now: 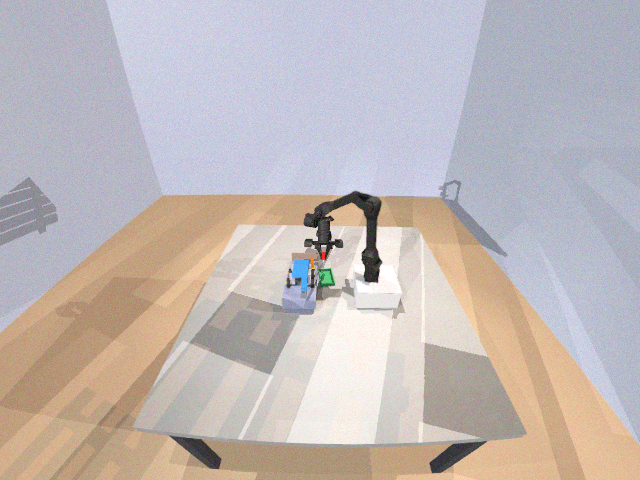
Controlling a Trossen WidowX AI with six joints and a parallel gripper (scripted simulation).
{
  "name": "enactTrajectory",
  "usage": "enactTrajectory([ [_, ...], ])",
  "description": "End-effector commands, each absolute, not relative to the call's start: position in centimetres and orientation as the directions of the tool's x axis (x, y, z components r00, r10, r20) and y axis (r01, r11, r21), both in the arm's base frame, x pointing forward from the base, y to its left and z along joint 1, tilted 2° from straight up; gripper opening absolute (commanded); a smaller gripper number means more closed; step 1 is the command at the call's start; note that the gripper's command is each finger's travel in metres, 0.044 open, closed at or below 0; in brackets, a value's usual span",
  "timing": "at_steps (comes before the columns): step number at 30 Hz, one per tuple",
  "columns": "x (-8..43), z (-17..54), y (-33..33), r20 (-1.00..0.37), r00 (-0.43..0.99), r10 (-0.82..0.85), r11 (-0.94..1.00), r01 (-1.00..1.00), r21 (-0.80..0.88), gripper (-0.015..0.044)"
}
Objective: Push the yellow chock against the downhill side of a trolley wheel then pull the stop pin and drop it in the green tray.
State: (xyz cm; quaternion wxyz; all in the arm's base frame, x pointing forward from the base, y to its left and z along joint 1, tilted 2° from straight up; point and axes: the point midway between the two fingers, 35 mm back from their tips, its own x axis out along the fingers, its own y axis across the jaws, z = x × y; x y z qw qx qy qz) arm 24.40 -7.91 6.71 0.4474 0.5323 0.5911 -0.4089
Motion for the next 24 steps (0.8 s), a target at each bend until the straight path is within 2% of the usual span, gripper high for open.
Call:
enactTrajectory([
  [1, 24.58, 6.78, -8.73, -0.965, -0.032, 0.259, 0.104, 0.995, -0.005, 0.0],
  [5, 24.57, 6.78, -8.7, -0.968, -0.029, 0.251, 0.065, 0.998, -0.013, 0.0],
  [24, 24.45, 6.78, -8.24, -0.991, -0.007, 0.133, -0.483, 0.873, -0.071, 0.0],
])
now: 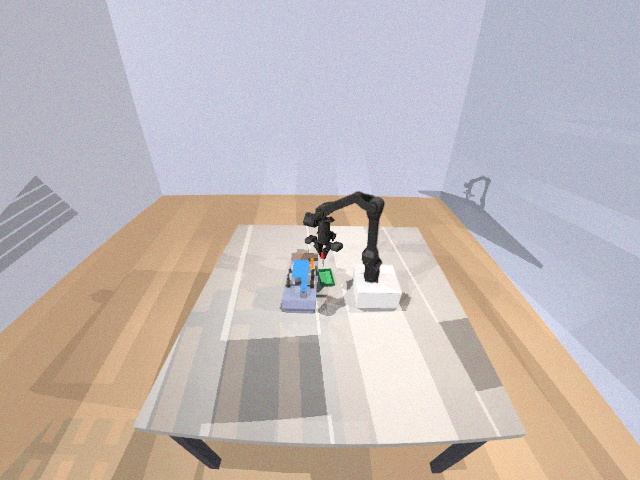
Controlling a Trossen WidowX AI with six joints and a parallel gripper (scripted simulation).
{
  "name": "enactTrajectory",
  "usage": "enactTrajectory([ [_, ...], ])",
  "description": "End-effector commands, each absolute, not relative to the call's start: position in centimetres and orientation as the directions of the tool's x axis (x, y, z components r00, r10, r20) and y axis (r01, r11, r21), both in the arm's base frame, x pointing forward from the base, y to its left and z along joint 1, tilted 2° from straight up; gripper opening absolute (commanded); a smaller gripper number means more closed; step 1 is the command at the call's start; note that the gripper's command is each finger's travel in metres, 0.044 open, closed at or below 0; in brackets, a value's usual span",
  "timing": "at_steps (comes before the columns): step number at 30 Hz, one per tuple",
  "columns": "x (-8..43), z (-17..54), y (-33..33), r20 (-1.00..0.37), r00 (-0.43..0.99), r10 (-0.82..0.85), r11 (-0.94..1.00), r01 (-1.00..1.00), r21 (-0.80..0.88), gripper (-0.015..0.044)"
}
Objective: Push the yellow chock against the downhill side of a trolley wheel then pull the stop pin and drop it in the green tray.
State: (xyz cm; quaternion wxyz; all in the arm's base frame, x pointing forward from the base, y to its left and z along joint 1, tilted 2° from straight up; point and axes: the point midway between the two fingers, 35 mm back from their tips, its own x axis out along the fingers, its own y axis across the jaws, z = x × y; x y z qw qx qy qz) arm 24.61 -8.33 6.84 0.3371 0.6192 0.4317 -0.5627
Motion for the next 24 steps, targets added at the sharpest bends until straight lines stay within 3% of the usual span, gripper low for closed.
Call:
enactTrajectory([
  [1, 24.44, 6.78, -8.22, -0.992, -0.007, 0.127, -0.509, 0.858, -0.071, 0.0],
  [24, 24.49, 6.87, -7.71, -1.0, -0.002, -0.016, -0.946, 0.324, 0.015, 0.0],
])
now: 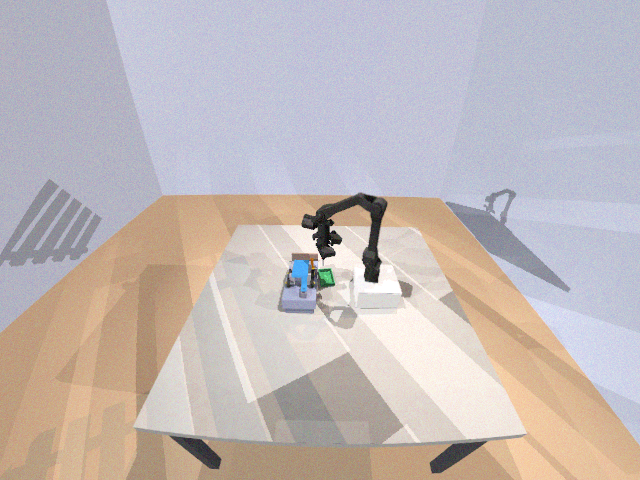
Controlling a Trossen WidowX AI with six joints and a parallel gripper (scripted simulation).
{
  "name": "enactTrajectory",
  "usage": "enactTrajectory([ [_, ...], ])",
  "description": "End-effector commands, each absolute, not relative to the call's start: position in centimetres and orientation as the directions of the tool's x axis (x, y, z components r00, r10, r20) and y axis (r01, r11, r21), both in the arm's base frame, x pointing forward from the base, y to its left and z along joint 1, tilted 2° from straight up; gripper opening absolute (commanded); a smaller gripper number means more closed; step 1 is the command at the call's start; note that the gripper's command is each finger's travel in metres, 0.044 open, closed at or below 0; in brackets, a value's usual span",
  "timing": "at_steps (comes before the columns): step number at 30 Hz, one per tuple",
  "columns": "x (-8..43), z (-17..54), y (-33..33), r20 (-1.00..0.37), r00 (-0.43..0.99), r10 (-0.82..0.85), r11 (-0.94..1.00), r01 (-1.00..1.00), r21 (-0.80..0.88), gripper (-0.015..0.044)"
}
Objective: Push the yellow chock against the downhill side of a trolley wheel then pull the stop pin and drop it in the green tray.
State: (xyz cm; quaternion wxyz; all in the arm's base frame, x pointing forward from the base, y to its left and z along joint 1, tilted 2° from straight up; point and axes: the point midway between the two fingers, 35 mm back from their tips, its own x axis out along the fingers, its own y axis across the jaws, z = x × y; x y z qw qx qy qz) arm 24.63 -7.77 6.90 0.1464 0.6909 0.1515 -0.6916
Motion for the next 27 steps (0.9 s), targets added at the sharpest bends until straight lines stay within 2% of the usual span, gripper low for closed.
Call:
enactTrajectory([
  [1, 24.5, 6.9, -7.7, -1.0, -0.001, -0.022, -0.955, 0.295, 0.021, 0.0],
  [22, 22.7, 4.9, -7.9, -1.0, -0.003, -0.031, -0.968, 0.25, 0.029, 0.0],
  [27, 22.8, 4.1, -8.1, -0.995, 0.011, -0.1, -0.963, 0.252, 0.099, 0.0],
])
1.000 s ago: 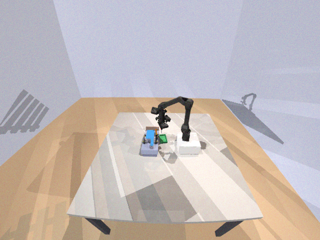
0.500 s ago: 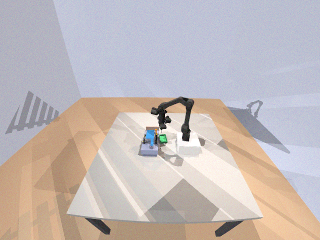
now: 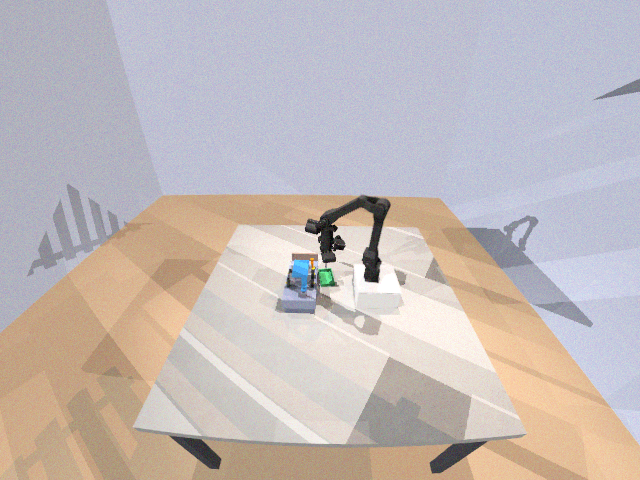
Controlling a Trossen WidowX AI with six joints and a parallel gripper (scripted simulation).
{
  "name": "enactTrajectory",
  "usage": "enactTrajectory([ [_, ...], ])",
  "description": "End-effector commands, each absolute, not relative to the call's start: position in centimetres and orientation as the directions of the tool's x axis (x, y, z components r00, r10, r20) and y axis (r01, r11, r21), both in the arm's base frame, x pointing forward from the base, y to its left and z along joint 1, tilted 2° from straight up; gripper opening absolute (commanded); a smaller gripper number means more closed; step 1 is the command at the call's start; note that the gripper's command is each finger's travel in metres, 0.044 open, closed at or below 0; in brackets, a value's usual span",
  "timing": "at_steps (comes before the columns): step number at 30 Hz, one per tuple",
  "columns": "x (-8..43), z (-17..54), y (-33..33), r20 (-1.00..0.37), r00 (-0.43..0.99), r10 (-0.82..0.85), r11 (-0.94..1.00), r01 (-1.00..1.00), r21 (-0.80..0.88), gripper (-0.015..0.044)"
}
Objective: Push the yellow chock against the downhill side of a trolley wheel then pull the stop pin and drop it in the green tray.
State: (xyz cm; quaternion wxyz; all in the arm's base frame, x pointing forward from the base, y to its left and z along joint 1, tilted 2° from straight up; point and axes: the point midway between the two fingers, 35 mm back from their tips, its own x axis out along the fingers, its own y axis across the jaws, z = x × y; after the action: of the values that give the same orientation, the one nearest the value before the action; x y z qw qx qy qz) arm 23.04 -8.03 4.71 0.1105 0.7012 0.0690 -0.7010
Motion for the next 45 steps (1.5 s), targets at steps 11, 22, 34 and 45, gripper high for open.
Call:
enactTrajectory([
  [11, 23.4, 0.9, -9.6, -0.979, 0.039, -0.199, -0.947, 0.249, 0.202, 0.0],
  [22, 23.4, -1.5, -10.9, -0.979, 0.038, -0.2, -0.947, 0.249, 0.203, 0.0],
  [34, 23.4, -1.5, -10.2, -0.979, 0.039, -0.199, -0.947, 0.249, 0.203, 0.019],
  [45, 23.4, -1.7, -9.6, -0.979, 0.038, -0.199, -0.947, 0.249, 0.202, 0.019],
])
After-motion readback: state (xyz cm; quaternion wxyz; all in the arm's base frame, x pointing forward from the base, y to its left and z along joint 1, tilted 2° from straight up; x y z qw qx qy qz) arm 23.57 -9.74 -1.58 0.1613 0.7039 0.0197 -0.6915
